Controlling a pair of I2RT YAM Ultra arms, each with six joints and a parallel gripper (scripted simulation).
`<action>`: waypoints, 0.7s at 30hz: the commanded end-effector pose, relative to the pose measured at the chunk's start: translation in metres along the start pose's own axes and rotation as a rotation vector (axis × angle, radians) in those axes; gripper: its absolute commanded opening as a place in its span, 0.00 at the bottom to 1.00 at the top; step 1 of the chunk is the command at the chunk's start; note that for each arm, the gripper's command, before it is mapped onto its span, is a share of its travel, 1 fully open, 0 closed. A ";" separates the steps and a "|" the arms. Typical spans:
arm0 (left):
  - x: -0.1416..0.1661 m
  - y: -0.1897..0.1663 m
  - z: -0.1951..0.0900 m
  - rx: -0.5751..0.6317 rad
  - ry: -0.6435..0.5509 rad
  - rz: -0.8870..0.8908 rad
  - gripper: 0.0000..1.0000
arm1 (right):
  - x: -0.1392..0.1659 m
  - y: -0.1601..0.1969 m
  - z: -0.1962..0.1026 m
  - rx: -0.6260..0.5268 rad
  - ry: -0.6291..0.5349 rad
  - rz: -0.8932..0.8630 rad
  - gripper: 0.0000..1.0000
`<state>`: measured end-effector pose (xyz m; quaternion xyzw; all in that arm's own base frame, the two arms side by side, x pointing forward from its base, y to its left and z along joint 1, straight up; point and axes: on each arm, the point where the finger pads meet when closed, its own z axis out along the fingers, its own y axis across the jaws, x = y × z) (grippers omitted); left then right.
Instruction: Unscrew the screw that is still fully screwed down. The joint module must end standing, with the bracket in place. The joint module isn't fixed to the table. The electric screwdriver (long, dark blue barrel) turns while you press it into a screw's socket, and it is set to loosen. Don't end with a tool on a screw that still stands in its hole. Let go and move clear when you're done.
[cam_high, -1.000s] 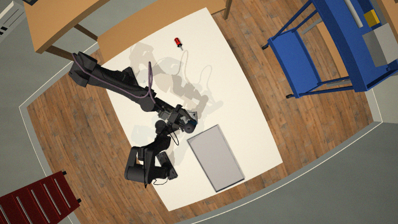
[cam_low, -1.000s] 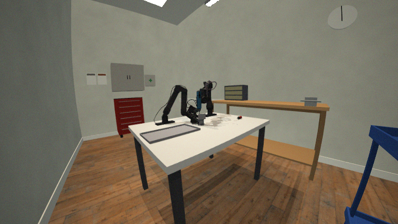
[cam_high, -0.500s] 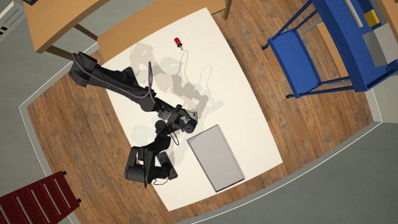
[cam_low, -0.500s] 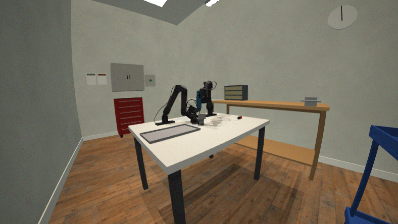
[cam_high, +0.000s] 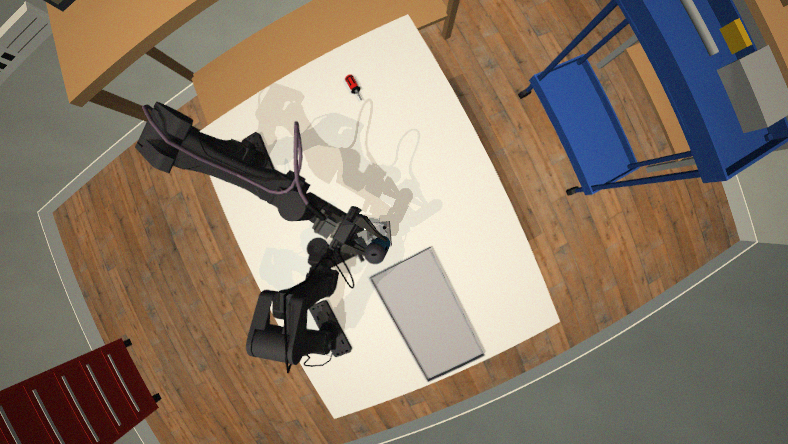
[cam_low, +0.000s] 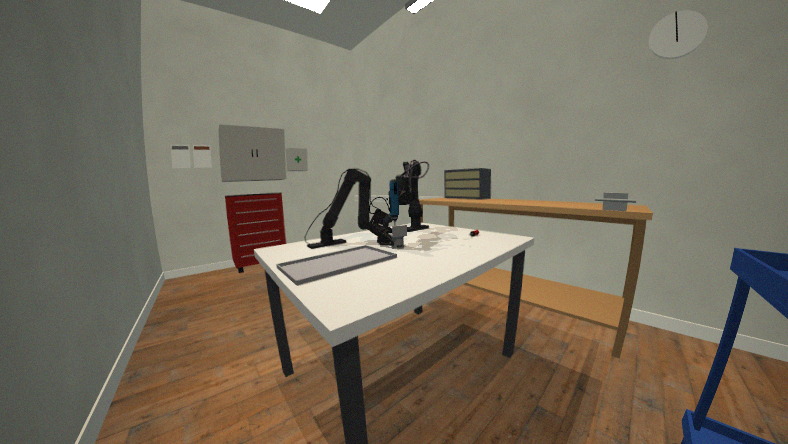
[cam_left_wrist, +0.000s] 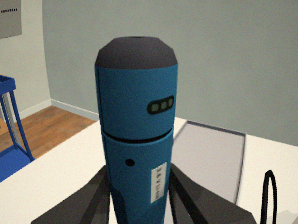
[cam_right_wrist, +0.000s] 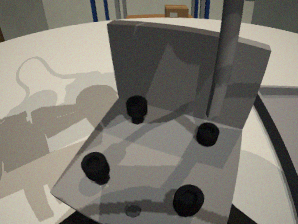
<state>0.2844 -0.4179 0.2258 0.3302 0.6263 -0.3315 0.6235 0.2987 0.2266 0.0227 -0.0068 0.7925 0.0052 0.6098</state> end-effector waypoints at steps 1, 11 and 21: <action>-0.051 0.002 -0.001 0.001 -0.161 -0.005 0.42 | -0.005 0.002 0.000 -0.003 -0.013 0.019 0.59; -0.035 0.001 -0.002 0.001 -0.132 -0.005 0.42 | -0.005 0.002 0.000 -0.003 -0.013 0.019 0.59; -0.039 0.001 0.000 0.001 -0.143 -0.005 0.42 | -0.005 0.002 0.000 -0.003 -0.013 0.019 0.59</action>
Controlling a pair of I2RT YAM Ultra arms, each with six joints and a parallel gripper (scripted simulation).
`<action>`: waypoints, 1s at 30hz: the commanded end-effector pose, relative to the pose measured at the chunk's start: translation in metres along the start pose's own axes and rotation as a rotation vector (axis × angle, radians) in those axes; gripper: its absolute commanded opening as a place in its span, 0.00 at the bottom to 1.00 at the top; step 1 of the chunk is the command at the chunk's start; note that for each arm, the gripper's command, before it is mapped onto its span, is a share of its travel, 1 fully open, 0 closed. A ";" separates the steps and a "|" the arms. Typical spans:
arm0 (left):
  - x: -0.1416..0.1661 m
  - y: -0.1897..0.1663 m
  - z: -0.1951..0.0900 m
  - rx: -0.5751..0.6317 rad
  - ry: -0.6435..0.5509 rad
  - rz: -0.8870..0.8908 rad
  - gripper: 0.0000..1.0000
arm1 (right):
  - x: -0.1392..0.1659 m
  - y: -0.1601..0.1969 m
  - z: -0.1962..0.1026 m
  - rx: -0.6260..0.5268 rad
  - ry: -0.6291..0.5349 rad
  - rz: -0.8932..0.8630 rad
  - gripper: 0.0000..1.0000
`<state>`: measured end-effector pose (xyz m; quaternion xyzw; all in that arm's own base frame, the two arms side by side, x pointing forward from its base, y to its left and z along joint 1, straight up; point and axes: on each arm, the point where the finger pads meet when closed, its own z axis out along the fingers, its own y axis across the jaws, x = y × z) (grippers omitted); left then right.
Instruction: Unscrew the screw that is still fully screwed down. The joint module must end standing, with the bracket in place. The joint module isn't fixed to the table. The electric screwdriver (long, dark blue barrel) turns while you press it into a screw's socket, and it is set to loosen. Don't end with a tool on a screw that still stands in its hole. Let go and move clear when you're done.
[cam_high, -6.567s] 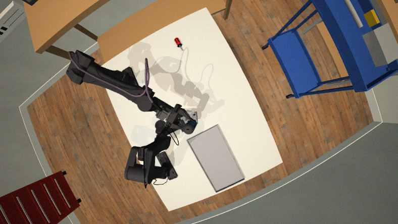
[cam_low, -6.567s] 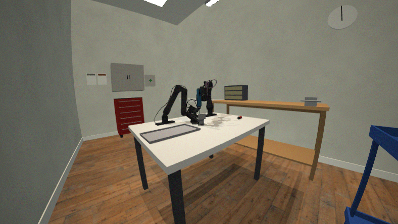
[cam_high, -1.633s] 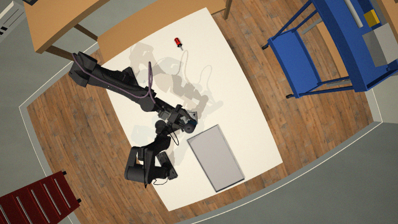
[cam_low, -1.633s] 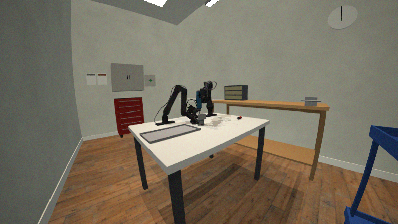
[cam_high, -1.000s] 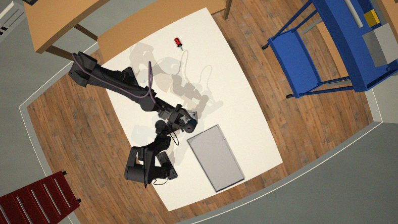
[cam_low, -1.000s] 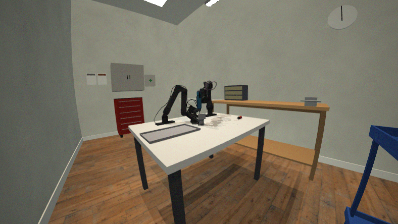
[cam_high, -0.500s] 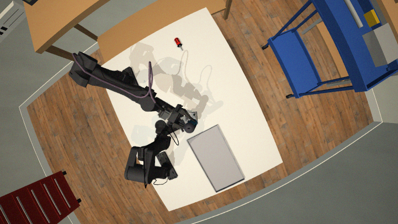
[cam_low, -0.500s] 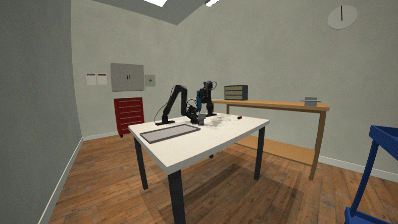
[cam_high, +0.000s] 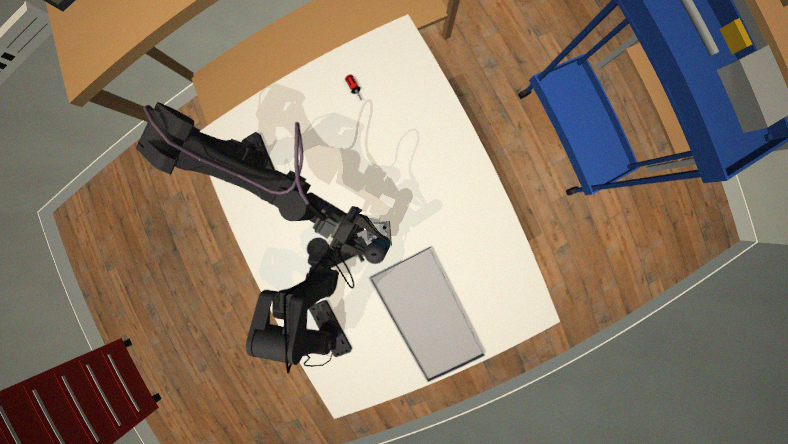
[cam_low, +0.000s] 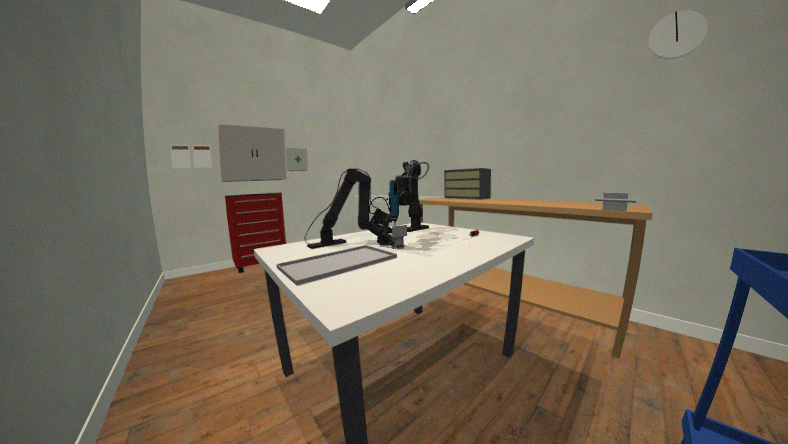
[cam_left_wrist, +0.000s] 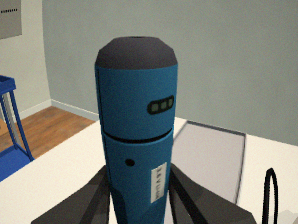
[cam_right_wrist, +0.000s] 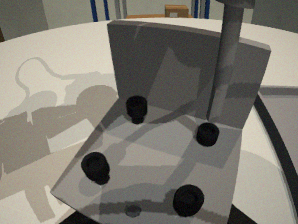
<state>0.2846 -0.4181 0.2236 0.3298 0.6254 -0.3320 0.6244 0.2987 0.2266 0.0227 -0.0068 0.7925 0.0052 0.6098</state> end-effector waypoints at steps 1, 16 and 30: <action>-0.037 0.001 0.000 0.001 -0.133 -0.005 0.42 | -0.005 0.002 0.000 -0.003 -0.013 0.019 0.59; -0.033 0.001 -0.002 0.001 -0.129 -0.005 0.42 | -0.005 0.002 0.000 -0.003 -0.013 0.019 0.59; -0.037 0.000 -0.002 0.001 -0.143 -0.005 0.42 | -0.005 0.002 0.000 -0.003 -0.013 0.019 0.59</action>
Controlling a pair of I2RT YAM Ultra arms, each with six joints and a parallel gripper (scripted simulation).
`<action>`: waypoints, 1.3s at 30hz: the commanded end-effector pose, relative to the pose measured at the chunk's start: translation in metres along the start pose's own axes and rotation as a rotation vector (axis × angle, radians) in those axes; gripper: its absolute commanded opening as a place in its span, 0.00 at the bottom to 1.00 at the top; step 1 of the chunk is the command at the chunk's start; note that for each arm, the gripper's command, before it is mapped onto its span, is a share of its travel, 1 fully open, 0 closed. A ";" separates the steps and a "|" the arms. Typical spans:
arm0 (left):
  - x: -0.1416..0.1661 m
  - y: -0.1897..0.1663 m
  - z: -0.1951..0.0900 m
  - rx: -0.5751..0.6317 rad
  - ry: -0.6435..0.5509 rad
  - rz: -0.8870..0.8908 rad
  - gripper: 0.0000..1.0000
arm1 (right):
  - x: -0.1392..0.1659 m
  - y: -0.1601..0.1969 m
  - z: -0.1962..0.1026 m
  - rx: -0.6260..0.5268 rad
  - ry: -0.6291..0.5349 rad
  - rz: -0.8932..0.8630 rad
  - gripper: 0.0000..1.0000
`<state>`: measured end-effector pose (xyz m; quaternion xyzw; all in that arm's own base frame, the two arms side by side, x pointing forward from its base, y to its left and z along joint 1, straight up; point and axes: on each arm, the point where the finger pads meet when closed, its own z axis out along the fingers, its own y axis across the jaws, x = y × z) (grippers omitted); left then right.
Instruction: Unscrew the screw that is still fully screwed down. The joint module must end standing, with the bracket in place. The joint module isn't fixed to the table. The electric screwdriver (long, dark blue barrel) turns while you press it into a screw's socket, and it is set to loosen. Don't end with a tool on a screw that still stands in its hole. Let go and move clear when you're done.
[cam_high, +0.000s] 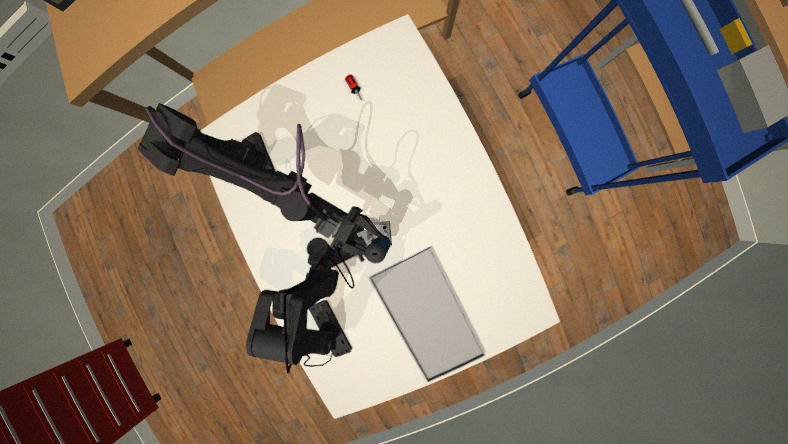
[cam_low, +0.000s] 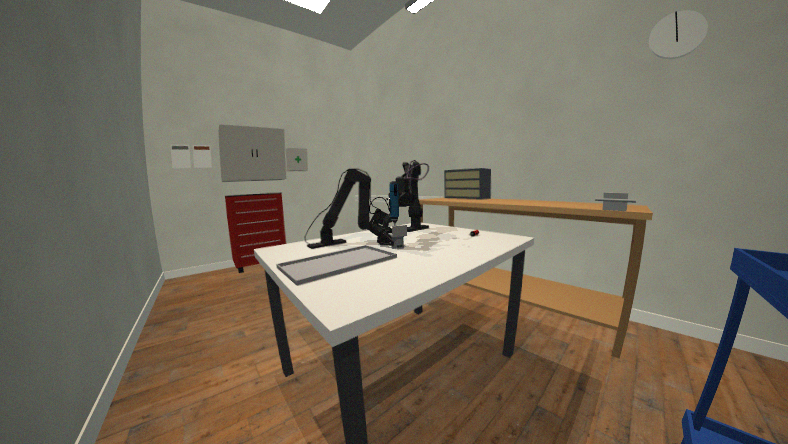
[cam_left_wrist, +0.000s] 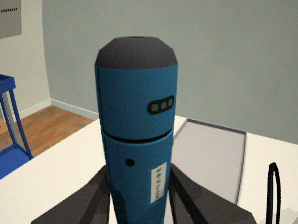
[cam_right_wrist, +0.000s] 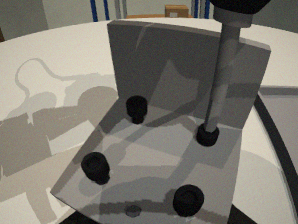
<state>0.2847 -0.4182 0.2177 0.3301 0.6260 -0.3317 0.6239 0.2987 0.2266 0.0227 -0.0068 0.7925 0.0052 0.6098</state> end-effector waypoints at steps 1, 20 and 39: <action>-0.043 0.000 -0.002 0.001 -0.145 -0.005 0.42 | -0.005 0.002 0.000 -0.003 -0.013 0.019 0.59; -0.041 0.000 -0.002 0.001 -0.146 -0.004 0.42 | -0.005 0.002 0.000 -0.003 -0.013 0.019 0.59; -0.030 0.000 -0.003 0.001 -0.124 -0.004 0.42 | -0.005 0.002 0.000 -0.003 -0.013 0.019 0.59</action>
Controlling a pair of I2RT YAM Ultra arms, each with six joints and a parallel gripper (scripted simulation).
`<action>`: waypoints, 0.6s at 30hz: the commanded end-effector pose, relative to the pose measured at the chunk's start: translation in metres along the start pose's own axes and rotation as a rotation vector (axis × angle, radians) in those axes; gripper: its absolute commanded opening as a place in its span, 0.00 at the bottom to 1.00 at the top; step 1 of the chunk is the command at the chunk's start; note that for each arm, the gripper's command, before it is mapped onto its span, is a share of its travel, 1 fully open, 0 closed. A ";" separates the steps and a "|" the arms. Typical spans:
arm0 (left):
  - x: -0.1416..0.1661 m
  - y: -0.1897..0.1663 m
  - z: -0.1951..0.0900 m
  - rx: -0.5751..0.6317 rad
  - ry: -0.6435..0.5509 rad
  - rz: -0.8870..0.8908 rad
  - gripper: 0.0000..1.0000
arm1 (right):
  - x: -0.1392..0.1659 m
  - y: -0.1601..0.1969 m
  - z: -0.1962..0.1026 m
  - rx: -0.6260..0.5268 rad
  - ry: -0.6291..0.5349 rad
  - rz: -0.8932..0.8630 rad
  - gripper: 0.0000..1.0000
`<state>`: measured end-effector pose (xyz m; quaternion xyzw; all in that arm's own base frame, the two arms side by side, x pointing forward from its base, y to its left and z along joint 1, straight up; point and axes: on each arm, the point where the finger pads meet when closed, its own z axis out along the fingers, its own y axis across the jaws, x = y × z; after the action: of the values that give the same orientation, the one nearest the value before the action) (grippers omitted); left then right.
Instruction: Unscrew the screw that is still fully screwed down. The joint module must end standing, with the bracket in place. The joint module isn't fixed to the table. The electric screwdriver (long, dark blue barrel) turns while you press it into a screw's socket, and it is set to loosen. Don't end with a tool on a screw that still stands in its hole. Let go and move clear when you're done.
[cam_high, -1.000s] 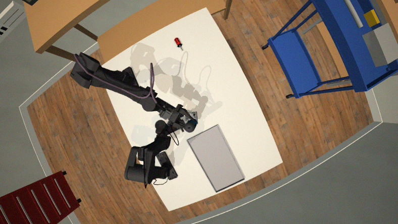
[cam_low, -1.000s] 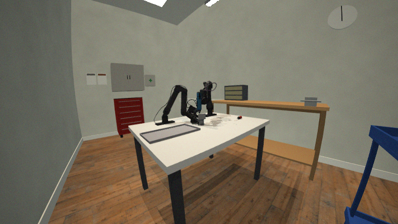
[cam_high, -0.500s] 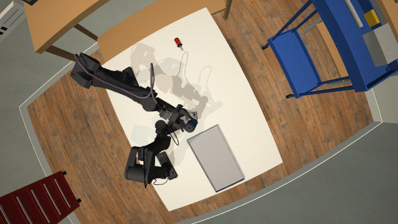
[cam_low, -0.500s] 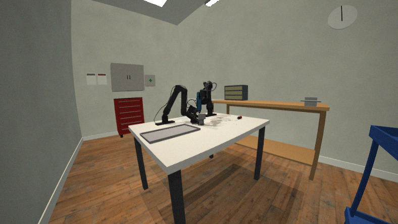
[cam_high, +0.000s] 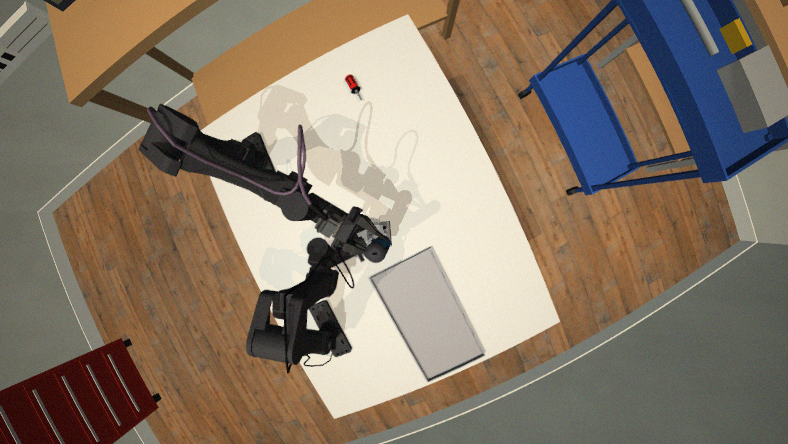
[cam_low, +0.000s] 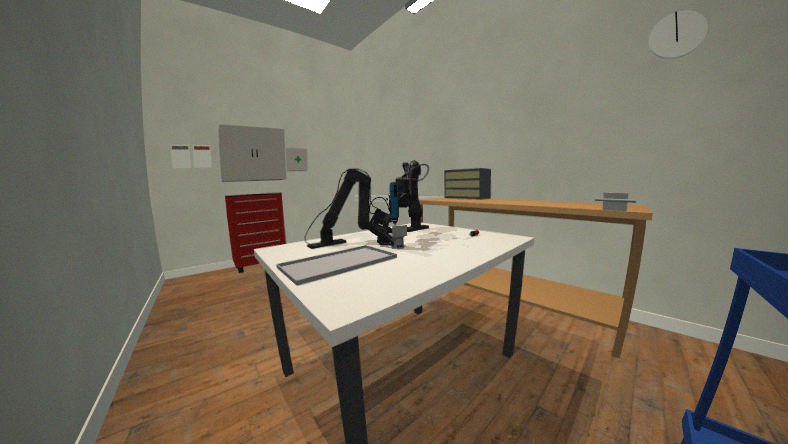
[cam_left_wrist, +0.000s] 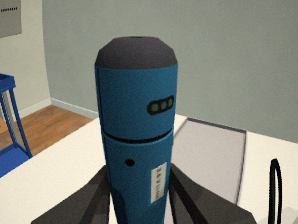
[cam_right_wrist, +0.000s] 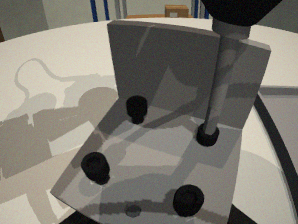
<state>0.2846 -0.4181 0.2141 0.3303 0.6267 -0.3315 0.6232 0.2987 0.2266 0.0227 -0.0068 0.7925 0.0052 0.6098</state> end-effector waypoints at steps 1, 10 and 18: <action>-0.038 0.000 -0.002 0.001 -0.137 -0.003 0.42 | -0.005 0.002 0.000 -0.003 -0.013 0.019 0.59; -0.046 0.000 -0.002 0.001 -0.153 -0.003 0.42 | -0.005 0.002 0.000 -0.003 -0.013 0.019 0.59; -0.037 0.000 -0.002 0.001 -0.136 -0.003 0.42 | -0.005 0.002 0.000 -0.003 -0.013 0.019 0.59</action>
<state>0.2846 -0.4181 0.2140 0.3297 0.6255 -0.3321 0.6243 0.2987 0.2266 0.0227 -0.0068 0.7925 0.0052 0.6098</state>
